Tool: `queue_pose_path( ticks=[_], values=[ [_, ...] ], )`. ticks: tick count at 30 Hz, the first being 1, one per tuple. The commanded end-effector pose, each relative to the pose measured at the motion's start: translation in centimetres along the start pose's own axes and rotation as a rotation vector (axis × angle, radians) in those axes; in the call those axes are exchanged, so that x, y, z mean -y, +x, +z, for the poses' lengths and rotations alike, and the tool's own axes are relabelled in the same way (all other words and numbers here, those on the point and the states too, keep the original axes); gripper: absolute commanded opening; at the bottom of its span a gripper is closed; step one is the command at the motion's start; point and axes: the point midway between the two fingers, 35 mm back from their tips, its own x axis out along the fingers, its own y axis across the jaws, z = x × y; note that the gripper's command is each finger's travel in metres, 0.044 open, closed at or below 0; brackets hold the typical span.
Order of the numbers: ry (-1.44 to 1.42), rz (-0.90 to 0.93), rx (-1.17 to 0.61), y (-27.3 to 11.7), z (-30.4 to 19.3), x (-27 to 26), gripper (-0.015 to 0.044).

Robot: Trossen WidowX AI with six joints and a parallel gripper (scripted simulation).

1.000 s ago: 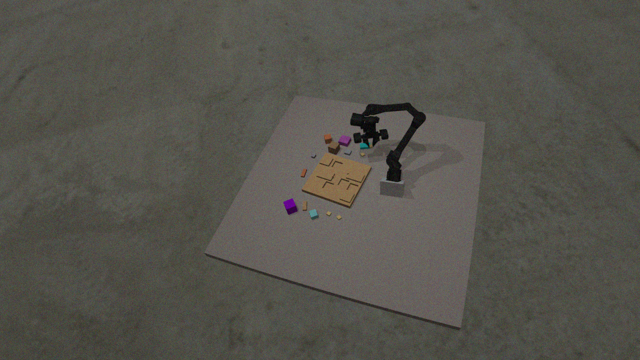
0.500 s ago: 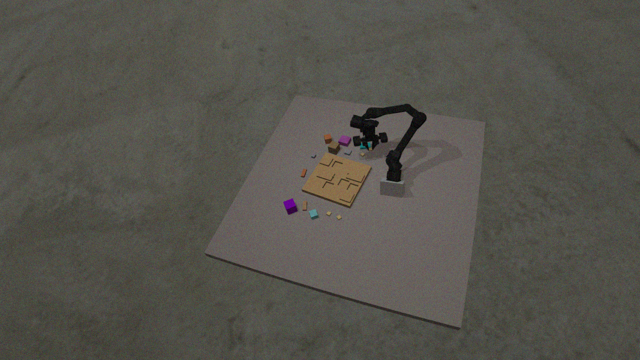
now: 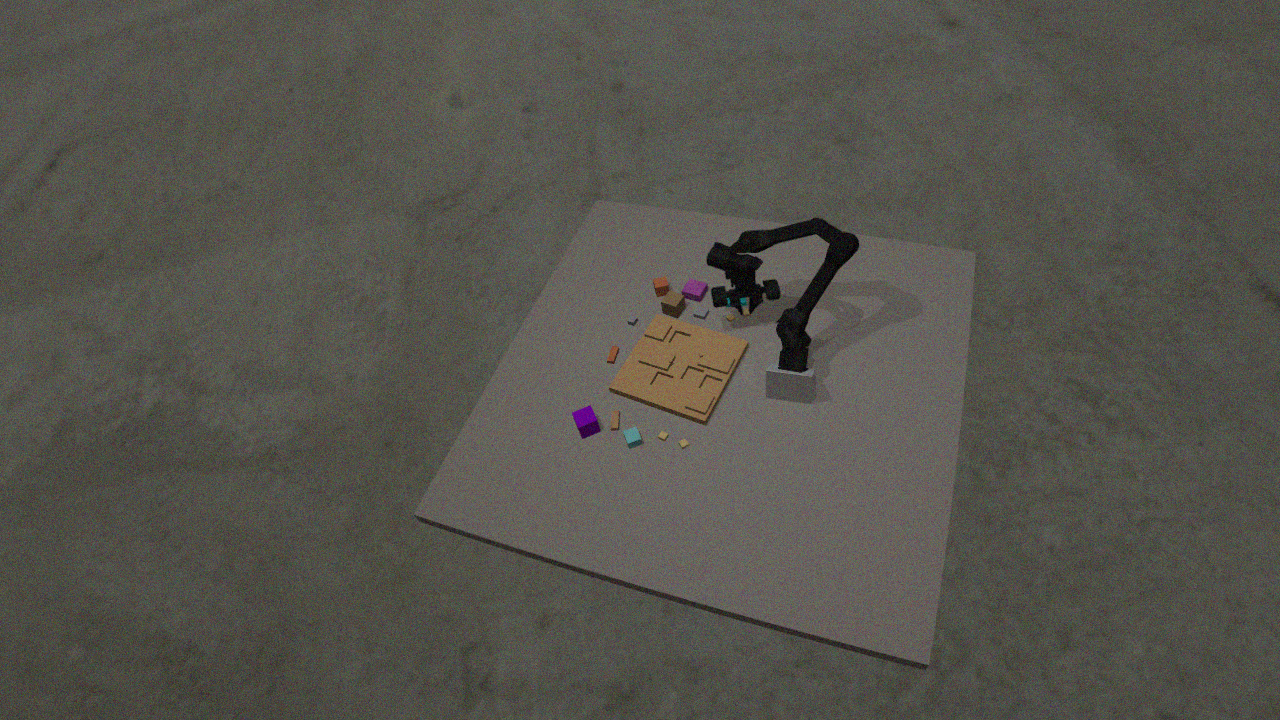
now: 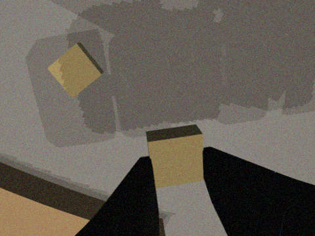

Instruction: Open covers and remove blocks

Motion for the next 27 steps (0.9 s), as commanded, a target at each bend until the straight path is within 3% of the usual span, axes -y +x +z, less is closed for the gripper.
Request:
queue_pose_path(
  ticks=[1, 27],
  values=[
    [-0.006, -0.003, -0.005, 0.9, -0.2, 0.1, 0.0080],
    [-0.009, -0.010, 0.018, 4.9, 0.1, 1.0, 0.0080]
  ],
)
